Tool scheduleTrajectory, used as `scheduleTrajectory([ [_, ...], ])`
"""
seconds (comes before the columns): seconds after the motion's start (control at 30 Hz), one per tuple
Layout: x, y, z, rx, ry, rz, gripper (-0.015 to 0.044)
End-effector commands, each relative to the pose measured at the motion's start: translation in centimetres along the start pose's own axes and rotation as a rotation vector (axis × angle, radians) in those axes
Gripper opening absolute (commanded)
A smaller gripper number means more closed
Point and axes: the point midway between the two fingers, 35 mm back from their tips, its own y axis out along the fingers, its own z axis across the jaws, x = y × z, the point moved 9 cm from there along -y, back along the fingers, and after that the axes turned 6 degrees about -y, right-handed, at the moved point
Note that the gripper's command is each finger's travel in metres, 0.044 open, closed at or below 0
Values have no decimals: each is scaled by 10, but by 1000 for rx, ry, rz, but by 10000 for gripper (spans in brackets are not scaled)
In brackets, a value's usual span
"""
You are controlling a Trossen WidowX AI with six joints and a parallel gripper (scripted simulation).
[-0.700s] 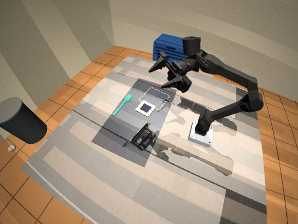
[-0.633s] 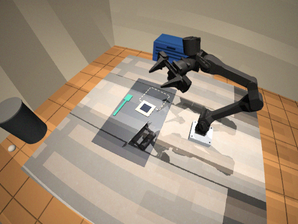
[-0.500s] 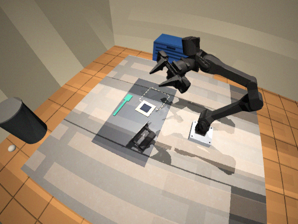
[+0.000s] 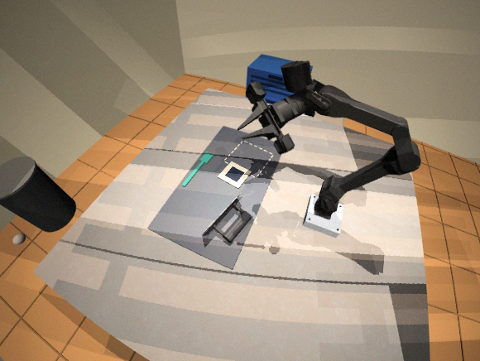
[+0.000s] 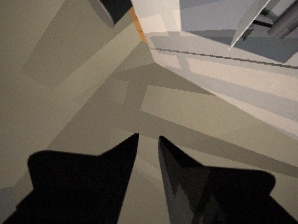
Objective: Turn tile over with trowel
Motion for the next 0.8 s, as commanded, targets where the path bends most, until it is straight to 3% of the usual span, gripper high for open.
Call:
scheduleTrajectory([
  [0.0, 4, 4, 0, -7, -93, -28, 100],
  [0.77, 21, 29, -2, -135, -637, -117, 100],
])
